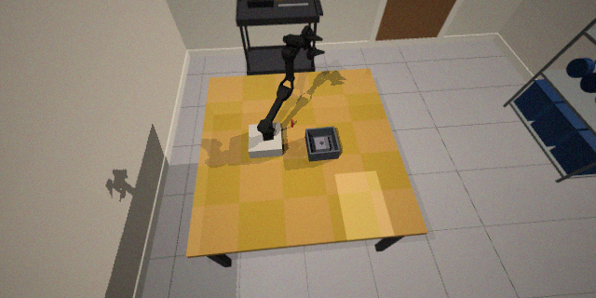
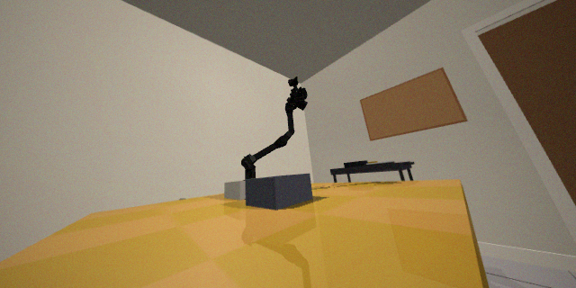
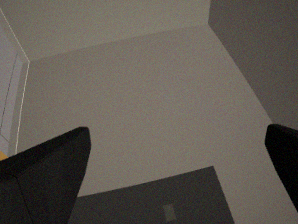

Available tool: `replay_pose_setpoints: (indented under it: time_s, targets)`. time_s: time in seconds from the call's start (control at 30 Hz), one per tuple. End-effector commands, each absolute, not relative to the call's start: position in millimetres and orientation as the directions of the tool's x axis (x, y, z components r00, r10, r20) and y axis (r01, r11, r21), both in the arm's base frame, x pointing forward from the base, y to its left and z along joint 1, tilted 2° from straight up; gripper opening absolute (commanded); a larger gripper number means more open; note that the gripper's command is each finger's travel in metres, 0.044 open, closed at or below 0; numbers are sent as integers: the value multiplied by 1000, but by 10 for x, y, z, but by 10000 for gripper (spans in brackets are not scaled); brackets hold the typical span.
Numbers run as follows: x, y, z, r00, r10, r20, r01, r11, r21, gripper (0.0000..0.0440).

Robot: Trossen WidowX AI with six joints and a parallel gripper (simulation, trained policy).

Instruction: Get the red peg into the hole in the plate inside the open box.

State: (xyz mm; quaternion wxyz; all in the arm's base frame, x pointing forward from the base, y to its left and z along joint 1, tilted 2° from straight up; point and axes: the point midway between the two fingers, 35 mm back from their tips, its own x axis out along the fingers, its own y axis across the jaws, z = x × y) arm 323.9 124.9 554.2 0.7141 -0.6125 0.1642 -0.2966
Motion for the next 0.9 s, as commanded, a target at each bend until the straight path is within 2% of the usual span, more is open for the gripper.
replay_pose_setpoints:
  time_s: [0.0, 0.07, 0.43, 0.87]
  targets:
    - [3197, 1212, 5593, 771, -621, 142, 243, 80, -967, 416]
    - [3090, 1123, 5705, 769, -615, 172, 297, 106, -949, 440]
    - [2491, 656, 6141, 727, -611, 313, 573, 289, -767, 440]
    - [1665, -41, 6412, 605, -669, 433, 792, 450, -412, 440]
